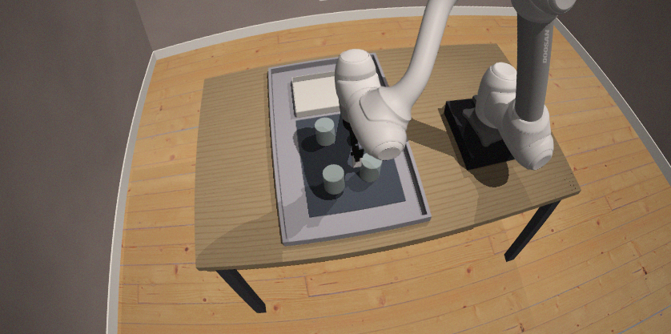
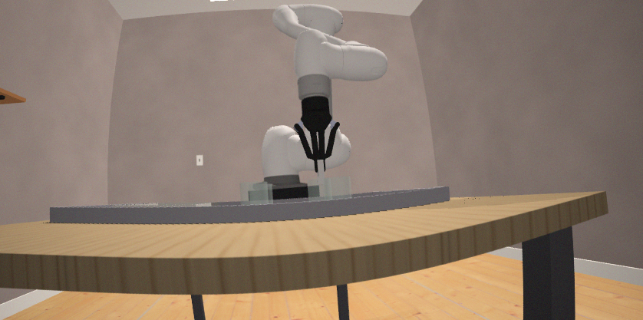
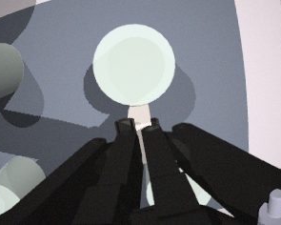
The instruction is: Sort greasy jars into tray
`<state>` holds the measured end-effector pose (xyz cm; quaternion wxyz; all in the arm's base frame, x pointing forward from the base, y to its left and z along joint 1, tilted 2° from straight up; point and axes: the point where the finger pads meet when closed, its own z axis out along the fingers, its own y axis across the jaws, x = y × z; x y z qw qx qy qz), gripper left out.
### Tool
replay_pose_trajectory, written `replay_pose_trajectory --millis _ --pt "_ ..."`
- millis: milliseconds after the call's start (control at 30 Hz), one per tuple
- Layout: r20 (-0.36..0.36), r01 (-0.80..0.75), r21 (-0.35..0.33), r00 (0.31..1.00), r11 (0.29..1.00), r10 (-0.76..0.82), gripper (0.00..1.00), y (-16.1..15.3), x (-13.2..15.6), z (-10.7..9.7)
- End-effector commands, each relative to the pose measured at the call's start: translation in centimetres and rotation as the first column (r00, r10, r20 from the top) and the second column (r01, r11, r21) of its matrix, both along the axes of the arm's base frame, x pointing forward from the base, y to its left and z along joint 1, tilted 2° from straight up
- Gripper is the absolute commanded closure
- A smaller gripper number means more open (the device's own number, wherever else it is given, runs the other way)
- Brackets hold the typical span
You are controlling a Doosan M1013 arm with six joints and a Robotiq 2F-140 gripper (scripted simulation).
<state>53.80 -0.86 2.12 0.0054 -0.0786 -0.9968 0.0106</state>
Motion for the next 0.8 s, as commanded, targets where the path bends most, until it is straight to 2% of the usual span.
replay_pose_trajectory --millis 0,767 --pt "-0.005 0.005 -0.002 1.000 1.000 -0.005 1.00 0.08 -0.37 0.05" --pt "-0.005 0.005 -0.002 1.000 1.000 -0.005 1.00 0.12 -0.62 0.26"
